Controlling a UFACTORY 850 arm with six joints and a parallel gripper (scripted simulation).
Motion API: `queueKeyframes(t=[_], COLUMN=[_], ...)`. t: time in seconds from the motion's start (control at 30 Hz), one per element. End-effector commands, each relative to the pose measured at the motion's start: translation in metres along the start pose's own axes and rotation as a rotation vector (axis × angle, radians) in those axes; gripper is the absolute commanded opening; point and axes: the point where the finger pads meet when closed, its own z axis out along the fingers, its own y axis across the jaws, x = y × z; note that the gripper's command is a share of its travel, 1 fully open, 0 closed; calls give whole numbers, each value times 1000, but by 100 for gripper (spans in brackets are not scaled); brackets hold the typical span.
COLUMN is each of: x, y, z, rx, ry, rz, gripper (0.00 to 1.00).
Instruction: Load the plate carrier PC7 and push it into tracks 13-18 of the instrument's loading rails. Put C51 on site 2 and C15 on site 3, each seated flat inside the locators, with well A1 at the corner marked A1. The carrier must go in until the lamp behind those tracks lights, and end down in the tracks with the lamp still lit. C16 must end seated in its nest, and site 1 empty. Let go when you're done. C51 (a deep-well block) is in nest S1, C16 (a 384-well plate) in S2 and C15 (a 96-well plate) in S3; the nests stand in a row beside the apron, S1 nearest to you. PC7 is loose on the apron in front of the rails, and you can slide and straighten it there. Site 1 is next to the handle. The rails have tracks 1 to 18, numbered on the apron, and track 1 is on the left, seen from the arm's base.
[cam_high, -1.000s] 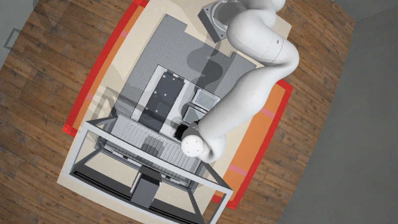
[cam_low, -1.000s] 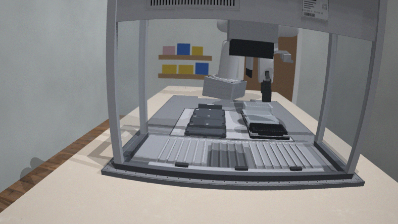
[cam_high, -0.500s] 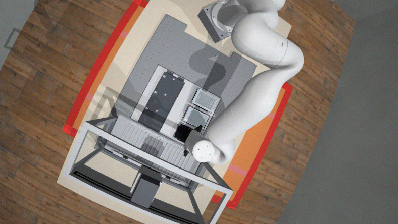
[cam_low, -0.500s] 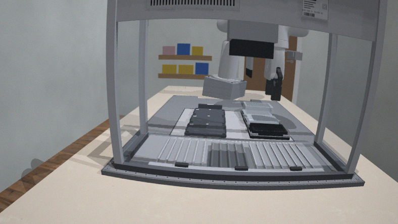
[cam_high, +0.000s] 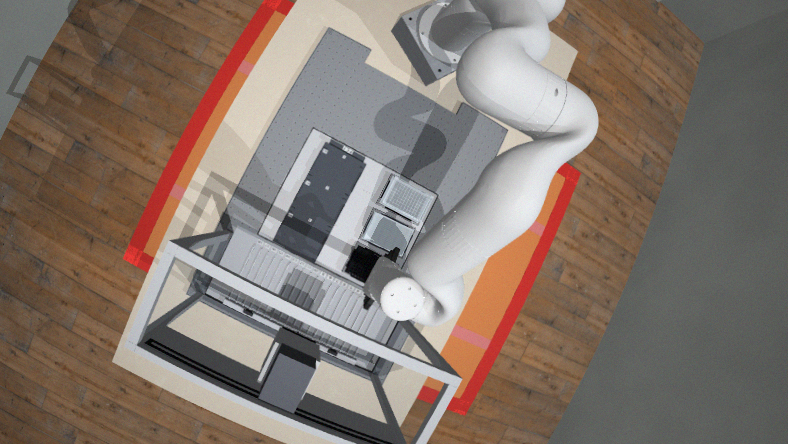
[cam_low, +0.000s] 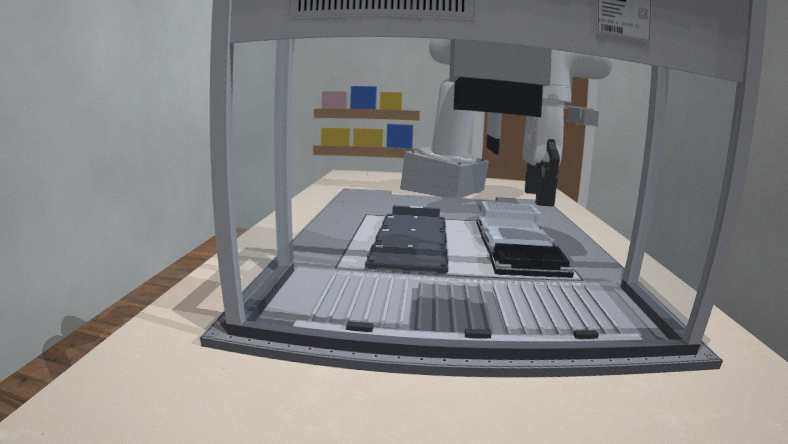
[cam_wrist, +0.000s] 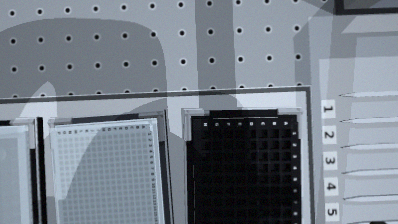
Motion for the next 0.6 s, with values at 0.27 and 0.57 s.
queueKeyframes(t=[0.27,0.57], x=[0,0], y=[1,1], z=[14,29], rx=[-2,-2], ry=[0,0], rz=[0,0], gripper=[100,100])
